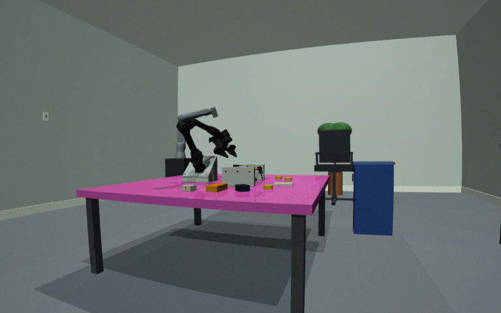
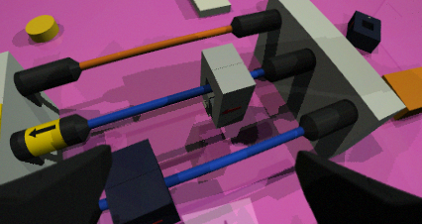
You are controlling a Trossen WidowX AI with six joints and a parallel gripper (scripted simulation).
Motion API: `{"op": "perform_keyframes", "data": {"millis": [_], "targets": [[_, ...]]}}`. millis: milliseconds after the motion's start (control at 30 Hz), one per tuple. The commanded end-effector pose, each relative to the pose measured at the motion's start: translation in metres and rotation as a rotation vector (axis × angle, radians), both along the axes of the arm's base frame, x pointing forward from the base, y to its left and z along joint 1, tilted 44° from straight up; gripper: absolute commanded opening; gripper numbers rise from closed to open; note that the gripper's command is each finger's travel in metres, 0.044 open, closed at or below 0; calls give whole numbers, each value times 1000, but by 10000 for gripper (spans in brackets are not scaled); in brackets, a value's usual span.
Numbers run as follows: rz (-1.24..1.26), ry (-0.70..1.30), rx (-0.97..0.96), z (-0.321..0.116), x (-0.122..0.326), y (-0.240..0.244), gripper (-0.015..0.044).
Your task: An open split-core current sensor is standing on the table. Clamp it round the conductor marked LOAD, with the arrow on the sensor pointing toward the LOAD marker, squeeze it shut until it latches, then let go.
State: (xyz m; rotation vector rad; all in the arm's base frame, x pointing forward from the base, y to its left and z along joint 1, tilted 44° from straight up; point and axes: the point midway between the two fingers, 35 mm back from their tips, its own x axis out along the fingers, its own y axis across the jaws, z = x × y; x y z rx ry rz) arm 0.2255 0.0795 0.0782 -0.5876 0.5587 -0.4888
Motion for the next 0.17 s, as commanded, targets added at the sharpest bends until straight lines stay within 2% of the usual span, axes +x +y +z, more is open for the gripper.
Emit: {"op": "perform_keyframes", "data": {"millis": [0, 100, 133], "targets": [[6, 50, -39, 1, 3, 0, 440], [45, 254, -196, 5, 14, 0, 440], [20, 103, -90, 1, 4, -1, 440]]}}
